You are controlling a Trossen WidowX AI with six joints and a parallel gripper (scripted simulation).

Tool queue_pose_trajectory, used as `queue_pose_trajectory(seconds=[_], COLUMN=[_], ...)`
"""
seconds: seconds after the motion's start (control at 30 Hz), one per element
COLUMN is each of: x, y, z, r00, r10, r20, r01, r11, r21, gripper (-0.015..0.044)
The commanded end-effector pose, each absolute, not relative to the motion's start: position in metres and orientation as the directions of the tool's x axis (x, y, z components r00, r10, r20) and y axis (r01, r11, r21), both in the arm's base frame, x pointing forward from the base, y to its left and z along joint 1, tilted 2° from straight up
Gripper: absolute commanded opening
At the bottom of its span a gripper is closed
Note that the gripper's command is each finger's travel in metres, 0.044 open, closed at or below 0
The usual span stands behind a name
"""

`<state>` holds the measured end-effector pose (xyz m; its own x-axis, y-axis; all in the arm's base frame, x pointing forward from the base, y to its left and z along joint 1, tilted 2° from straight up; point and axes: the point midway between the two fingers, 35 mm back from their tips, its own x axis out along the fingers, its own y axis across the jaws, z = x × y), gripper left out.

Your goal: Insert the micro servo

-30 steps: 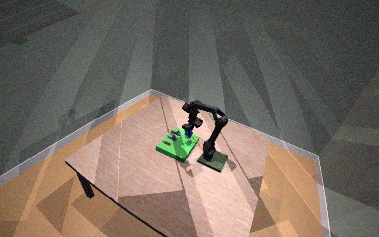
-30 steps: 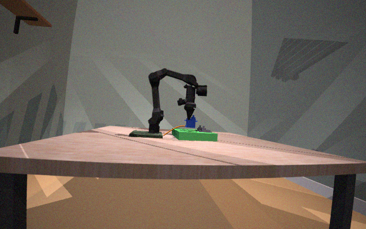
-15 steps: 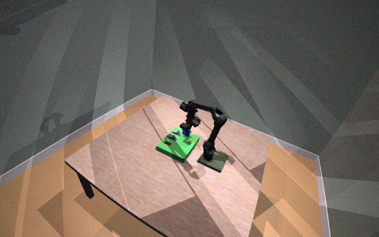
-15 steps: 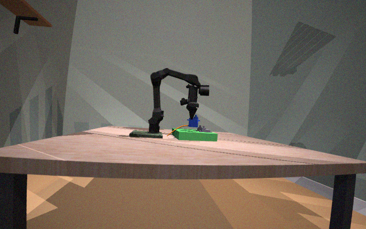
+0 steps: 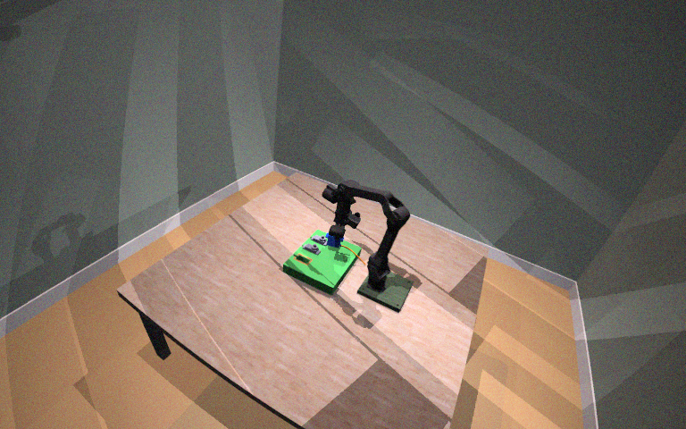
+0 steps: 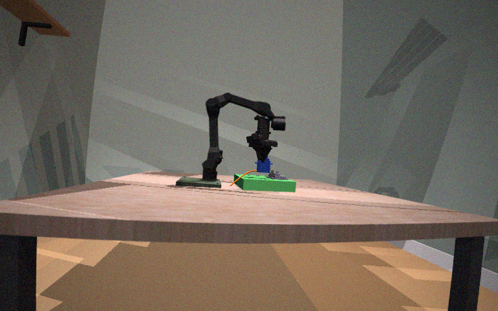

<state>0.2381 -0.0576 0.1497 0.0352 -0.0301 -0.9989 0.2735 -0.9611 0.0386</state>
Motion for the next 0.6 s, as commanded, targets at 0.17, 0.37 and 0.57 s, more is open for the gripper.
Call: queue_pose_trajectory(seconds=[0.17,0.37,0.57], x=[0.24,0.241,0.242], y=[-0.05,-0.045,-0.04], z=[0.15,0.15,0.149], r00=[0.039,0.04,0.04], r10=[-0.028,-0.026,-0.026], r20=[-0.999,-0.999,-0.999], r01=[0.537,0.7,0.832], r11=[-0.842,-0.713,-0.552], r21=[0.044,0.047,0.047], gripper=[0.0,0.0,0.0])
